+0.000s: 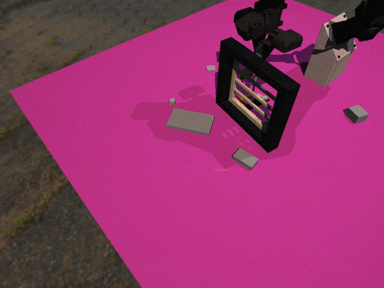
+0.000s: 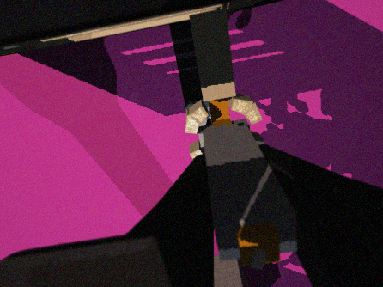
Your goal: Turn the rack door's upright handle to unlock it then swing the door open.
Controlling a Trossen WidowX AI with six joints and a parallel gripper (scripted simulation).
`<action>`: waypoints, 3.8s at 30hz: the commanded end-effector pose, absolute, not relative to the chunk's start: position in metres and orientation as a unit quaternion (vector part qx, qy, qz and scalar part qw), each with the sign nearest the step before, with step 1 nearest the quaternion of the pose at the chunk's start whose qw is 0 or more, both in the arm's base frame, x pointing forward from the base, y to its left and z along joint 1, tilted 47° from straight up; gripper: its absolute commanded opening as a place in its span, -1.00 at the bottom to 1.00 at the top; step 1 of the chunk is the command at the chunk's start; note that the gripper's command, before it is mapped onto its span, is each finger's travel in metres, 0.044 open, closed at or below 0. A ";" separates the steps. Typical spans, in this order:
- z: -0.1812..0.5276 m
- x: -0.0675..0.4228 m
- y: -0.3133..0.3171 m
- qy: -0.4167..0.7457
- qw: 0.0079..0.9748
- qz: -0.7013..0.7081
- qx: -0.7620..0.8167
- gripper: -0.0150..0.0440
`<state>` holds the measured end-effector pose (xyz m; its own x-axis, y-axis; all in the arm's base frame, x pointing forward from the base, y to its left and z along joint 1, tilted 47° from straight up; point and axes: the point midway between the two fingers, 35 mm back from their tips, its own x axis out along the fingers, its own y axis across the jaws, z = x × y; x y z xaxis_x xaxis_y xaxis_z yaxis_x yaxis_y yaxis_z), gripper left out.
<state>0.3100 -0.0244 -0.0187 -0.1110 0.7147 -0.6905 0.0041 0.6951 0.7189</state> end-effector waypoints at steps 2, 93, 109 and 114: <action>-0.019 0.311 -0.024 0.686 0.614 0.289 0.263 -0.46; -0.019 0.310 -0.025 0.734 0.538 0.124 0.395 0.46; -0.019 0.310 -0.025 0.629 0.649 0.398 0.157 0.46; -0.019 0.310 -0.024 0.575 0.663 0.473 0.076 0.46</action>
<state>0.3105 -0.0246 -0.0191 -0.1083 0.7132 -0.6925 -0.4408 0.5899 0.6765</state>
